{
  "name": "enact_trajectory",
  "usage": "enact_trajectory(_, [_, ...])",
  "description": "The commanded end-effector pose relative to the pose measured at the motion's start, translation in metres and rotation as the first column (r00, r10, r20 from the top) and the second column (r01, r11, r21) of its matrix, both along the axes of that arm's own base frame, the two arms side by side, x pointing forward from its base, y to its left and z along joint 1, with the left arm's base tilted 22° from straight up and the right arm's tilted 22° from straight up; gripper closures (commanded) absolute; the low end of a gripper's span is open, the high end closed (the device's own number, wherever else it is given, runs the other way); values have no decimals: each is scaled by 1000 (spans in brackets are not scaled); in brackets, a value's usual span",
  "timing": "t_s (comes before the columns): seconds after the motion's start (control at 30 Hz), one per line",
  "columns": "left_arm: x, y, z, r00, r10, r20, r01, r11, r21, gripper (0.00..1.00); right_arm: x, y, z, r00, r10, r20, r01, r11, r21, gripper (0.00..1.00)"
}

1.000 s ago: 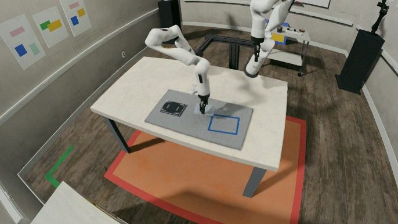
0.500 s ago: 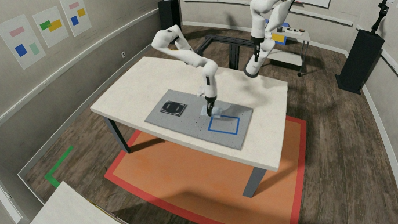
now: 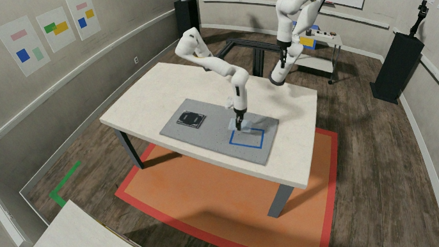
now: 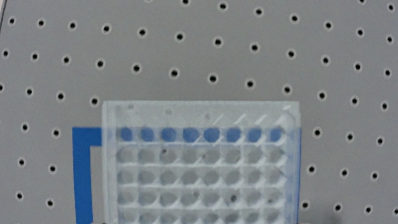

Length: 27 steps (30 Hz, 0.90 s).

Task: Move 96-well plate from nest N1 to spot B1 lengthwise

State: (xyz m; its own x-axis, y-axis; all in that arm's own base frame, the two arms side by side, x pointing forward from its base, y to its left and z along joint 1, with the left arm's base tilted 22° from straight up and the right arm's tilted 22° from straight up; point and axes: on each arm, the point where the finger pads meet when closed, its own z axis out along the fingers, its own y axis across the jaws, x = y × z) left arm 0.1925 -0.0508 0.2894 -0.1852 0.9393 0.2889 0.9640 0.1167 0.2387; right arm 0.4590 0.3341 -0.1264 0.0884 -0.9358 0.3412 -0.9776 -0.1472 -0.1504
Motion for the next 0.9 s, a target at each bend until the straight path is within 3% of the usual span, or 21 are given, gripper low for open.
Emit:
enact_trajectory(0.0, [0, 0, 0, 1000, 0, 1, 0, 1000, 0, 2, 2, 12, -3, 1000, 0, 1, 0, 1000, 0, 71])
enact_trajectory(0.37, [0, 0, 0, 1000, 0, 1, 0, 1000, 0, 2, 5, 46, -15, 1000, 0, 1, 0, 1000, 1, 71])
enact_trajectory(0.87, [0, 0, 0, 1000, 0, 1, 0, 1000, 0, 2, 5, 47, -15, 1000, 0, 1, 0, 1000, 1, 71])
